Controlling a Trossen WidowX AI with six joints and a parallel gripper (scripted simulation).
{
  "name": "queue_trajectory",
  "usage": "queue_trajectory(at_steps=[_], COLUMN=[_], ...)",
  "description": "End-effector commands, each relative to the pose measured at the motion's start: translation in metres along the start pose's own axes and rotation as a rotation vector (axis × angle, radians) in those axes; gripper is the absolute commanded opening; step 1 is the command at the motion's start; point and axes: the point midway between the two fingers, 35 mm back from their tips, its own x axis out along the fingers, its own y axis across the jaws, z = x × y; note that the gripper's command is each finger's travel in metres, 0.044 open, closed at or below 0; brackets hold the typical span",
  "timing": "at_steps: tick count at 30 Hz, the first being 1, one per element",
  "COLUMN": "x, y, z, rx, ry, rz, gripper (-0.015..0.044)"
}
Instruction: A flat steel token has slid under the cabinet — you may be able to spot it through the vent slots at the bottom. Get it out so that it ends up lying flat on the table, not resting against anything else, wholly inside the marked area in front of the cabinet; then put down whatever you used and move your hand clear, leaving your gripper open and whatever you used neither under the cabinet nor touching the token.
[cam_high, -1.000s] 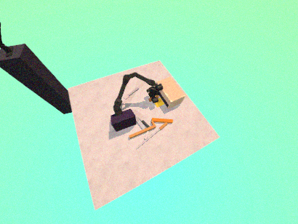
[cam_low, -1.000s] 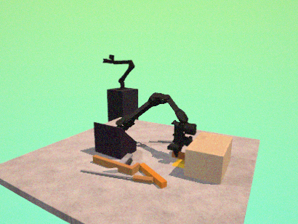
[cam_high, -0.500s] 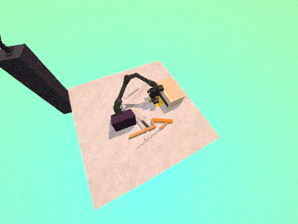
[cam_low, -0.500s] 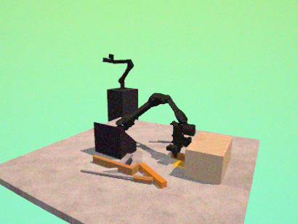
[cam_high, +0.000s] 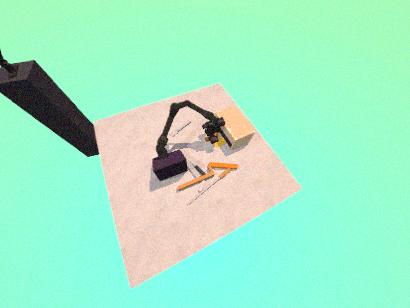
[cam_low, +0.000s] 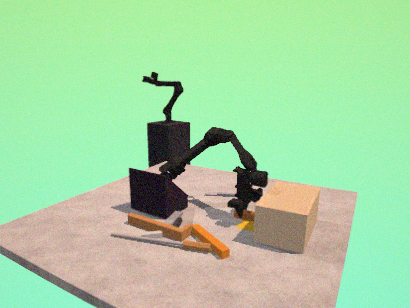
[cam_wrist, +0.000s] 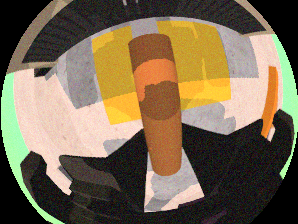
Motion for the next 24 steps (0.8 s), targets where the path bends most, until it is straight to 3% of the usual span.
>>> queue_trajectory(at_steps=[1, 24], x=[0.001, 0.001], y=[-0.001, 0.0], z=[-0.005, -0.025], rx=[-0.001, -0.001], ry=[0.001, 0.002], rz=[-0.002, -0.002], gripper=[0.0, 0.0])
